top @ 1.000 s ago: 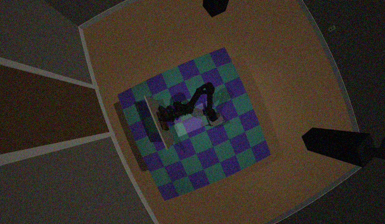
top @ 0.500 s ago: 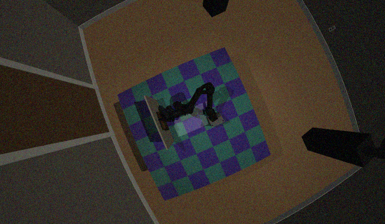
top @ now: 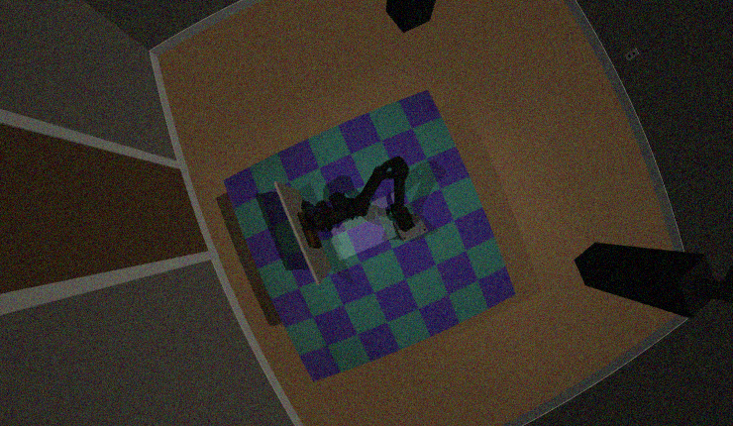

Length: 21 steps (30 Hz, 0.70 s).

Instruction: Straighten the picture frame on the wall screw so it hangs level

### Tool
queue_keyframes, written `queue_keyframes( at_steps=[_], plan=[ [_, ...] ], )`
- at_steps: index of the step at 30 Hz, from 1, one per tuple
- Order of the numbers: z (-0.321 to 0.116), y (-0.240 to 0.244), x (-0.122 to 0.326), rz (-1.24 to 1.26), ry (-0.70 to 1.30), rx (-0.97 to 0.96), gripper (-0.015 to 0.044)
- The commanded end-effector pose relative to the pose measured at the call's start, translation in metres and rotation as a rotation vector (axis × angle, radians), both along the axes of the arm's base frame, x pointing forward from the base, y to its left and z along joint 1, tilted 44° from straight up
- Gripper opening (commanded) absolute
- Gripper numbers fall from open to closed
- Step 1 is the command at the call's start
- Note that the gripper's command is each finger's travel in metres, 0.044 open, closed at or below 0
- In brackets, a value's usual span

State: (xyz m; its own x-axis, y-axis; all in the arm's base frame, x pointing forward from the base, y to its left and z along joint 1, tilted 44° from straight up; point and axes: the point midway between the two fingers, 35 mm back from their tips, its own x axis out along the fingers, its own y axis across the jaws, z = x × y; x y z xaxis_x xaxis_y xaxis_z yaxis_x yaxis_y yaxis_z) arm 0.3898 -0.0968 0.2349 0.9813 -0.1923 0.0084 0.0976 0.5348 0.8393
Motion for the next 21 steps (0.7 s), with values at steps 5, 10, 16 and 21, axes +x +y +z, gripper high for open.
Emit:
queue_keyframes(
  at_steps=[5,10,16,21],
  plan=[
    [0.0002,-0.0005,0.0001,-0.003,0.0,-0.006,0.0153],
    [0.0002,-0.0005,0.0001,-0.003,0.0,-0.006,0.012],
    [0.0002,-0.0005,0.0001,-0.003,0.0,-0.006,0.008],
    [0.0002,-0.0005,0.0001,-0.003,0.0,-0.006,0.0]
  ],
)
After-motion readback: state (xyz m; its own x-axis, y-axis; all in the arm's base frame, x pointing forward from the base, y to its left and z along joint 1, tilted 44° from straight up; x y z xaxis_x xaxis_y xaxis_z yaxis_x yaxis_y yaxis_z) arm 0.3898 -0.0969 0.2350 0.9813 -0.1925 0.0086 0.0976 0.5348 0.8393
